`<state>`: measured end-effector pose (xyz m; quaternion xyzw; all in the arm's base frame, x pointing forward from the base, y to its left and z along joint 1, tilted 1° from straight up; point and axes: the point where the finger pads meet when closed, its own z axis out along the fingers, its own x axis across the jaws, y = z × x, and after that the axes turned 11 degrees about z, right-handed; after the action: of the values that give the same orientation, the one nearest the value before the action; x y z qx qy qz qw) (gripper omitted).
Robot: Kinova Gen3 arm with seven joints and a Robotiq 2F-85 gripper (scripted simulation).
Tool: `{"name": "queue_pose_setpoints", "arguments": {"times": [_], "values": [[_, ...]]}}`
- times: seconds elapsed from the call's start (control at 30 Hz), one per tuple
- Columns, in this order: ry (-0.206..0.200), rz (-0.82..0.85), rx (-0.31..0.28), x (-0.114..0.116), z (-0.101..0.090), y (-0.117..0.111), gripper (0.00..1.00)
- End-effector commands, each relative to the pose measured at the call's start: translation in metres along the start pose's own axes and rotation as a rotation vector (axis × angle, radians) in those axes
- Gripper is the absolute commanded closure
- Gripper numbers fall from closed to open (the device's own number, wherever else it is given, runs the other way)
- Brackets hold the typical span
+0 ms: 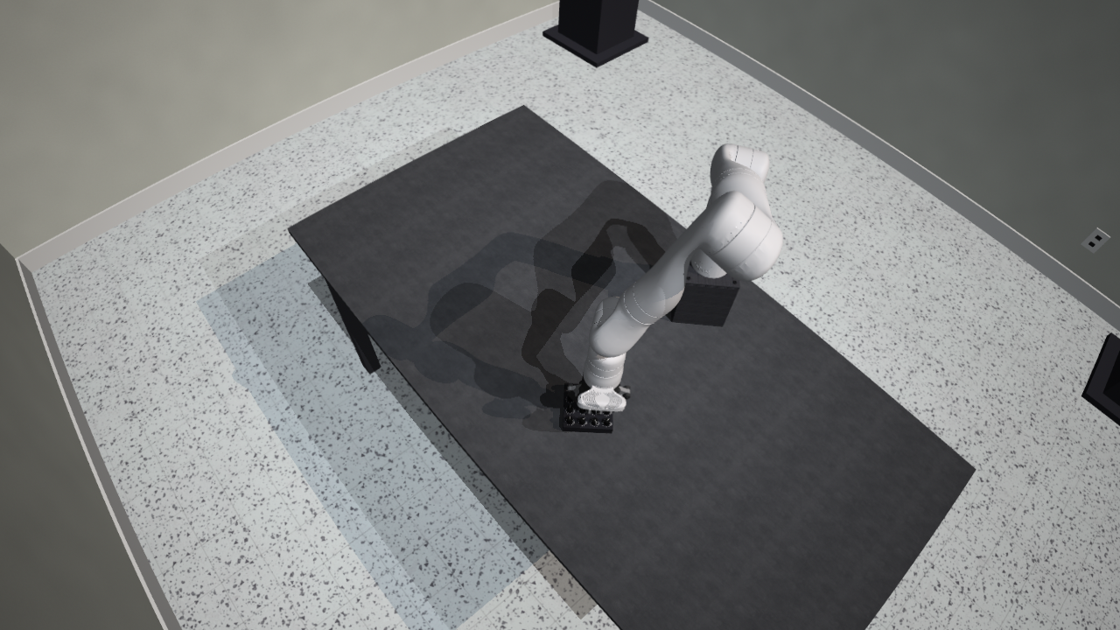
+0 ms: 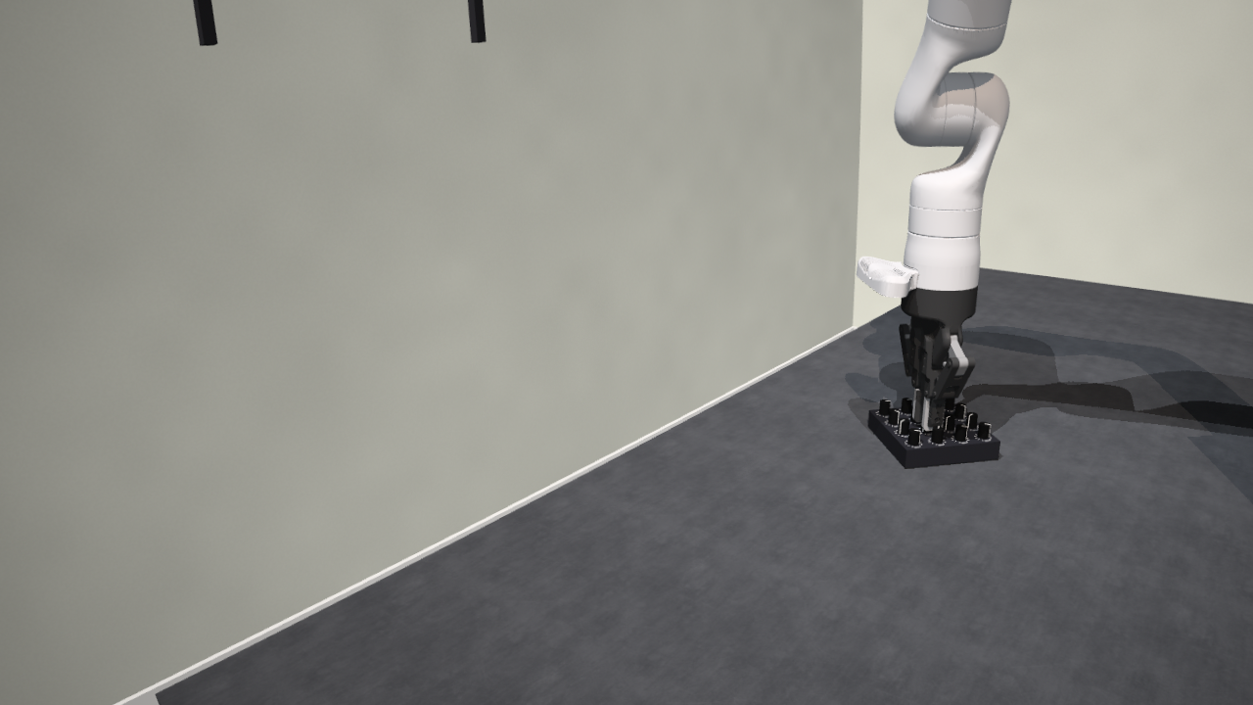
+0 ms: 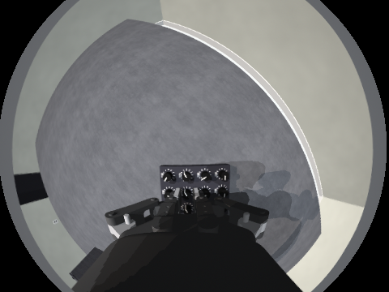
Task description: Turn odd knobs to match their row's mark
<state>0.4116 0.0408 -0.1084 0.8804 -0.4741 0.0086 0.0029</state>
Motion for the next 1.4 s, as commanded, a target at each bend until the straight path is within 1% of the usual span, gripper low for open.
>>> {"name": "queue_pose_setpoints", "arguments": {"times": [0.0,0.7,0.83,1.13,1.37], "values": [[0.0,0.0,0.001,0.0,0.0,0.0,0.81],[0.0,0.0,0.001,0.0,-0.002,0.0,0.81],[0.0,0.0,0.001,0.0,-0.008,0.0,0.81],[0.0,0.0,0.001,0.0,-0.033,0.0,0.81],[0.0,0.0,0.001,0.0,-0.038,0.0,0.81]]}}
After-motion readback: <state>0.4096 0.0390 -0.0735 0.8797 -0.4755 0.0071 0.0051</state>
